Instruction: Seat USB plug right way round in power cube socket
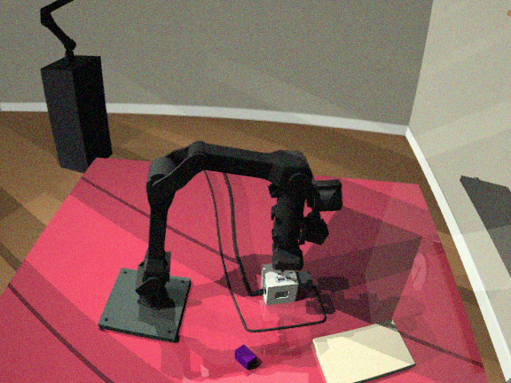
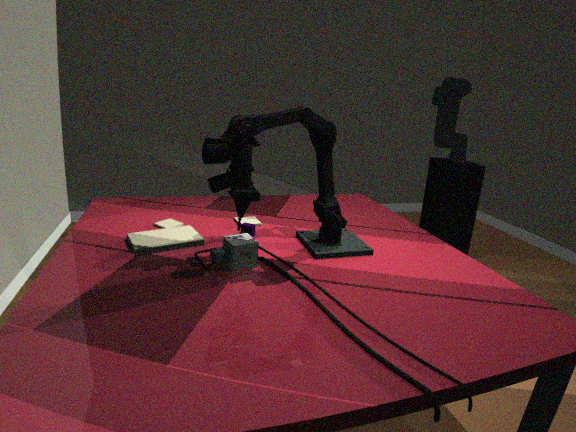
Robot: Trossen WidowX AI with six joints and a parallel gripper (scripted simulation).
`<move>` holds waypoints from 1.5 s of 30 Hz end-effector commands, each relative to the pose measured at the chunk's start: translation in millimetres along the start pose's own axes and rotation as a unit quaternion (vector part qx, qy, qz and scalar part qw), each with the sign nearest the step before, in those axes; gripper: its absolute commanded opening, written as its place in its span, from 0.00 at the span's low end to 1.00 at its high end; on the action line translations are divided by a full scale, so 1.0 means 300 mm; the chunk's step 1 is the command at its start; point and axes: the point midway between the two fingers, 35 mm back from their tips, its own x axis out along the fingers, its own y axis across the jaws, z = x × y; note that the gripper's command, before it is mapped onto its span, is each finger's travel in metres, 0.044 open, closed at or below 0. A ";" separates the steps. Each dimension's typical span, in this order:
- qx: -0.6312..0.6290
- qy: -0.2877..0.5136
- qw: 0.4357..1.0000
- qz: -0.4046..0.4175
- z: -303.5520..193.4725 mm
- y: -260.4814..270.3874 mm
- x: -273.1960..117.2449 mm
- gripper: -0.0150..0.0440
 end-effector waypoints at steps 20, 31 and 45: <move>-0.293 0.000 0.956 0.000 0.000 0.000 0.000 0.25; -0.427 0.000 0.904 0.000 0.000 0.000 0.000 0.25; -0.584 0.000 0.811 0.000 0.000 0.000 0.000 0.25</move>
